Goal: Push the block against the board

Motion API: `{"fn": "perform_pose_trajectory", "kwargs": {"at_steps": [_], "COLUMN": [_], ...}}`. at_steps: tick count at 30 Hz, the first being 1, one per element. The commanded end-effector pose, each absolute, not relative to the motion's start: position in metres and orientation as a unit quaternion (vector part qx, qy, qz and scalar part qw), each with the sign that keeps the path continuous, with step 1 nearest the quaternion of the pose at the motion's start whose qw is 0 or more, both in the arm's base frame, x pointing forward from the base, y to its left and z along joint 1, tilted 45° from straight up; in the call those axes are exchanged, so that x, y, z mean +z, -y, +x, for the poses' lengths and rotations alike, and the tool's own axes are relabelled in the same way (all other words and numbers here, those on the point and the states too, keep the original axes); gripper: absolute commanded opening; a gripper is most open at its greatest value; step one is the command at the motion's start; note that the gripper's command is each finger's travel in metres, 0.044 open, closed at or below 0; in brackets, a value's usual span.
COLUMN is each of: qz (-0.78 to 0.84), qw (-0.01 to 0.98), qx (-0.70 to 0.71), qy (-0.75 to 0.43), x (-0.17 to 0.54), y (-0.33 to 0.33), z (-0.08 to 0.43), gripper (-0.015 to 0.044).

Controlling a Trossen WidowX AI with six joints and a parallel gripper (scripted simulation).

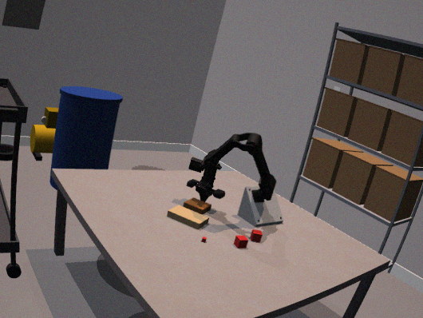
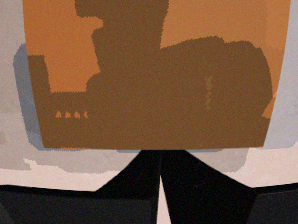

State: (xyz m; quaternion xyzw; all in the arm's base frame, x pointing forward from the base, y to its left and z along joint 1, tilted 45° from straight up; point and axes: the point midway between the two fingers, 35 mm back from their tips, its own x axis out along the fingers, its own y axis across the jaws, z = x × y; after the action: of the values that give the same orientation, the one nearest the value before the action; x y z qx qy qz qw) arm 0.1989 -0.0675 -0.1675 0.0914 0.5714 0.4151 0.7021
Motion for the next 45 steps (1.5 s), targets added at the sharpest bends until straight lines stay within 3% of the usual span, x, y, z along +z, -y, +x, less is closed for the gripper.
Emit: {"fn": "perform_pose_trajectory", "kwargs": {"at_steps": [1, 45], "qz": [0.091, 0.093], "qw": [0.705, 0.705], "qx": [0.415, 0.418], "qy": [-0.568, -0.565], "x": [-0.165, -0.153], "y": [0.066, 0.051], "z": [0.205, 0.232], "gripper": [0.0000, 0.0000]}}
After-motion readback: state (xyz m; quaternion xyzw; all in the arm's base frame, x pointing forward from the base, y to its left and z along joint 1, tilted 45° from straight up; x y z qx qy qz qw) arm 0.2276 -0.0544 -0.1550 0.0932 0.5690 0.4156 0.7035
